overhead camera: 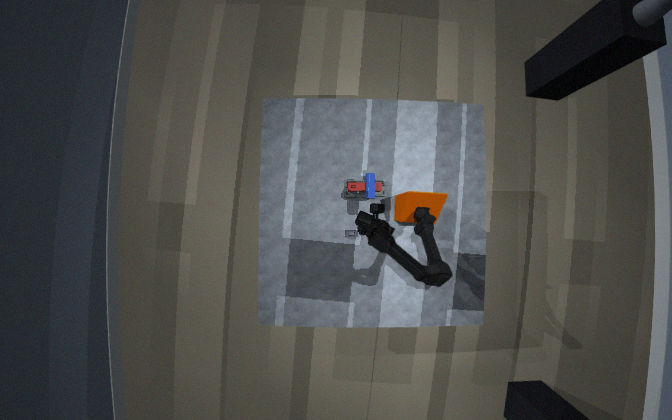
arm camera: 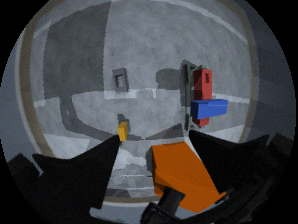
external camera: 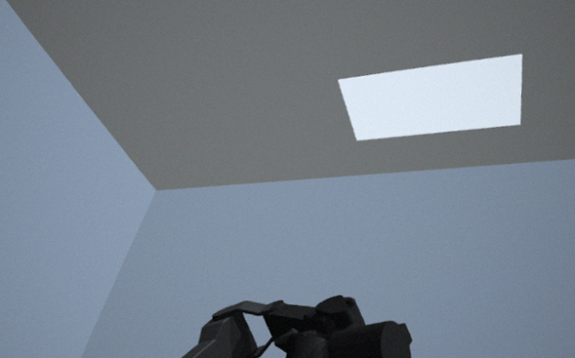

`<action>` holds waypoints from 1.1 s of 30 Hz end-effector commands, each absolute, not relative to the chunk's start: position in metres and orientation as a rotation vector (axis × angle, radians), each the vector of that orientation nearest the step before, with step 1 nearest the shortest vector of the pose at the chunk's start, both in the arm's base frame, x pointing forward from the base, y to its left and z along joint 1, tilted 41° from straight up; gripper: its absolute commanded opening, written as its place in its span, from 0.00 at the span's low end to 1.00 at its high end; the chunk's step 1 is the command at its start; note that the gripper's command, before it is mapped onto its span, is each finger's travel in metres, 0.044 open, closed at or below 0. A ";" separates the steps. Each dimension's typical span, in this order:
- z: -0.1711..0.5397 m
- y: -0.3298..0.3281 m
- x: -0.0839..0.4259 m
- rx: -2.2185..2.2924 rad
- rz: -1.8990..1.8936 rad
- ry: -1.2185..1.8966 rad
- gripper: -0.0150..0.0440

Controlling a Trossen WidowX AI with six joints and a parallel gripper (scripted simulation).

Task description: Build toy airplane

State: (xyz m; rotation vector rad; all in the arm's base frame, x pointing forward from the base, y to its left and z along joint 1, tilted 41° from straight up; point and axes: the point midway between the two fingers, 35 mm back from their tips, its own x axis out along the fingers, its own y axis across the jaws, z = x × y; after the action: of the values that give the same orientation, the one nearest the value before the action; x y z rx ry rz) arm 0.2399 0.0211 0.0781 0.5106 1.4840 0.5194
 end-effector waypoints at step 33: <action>0.053 0.137 0.187 0.565 0.555 1.488 1.00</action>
State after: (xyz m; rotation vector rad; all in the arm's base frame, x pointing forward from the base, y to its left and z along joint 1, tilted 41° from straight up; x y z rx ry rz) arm 0.1880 0.1348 0.0595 0.5629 1.4735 0.5657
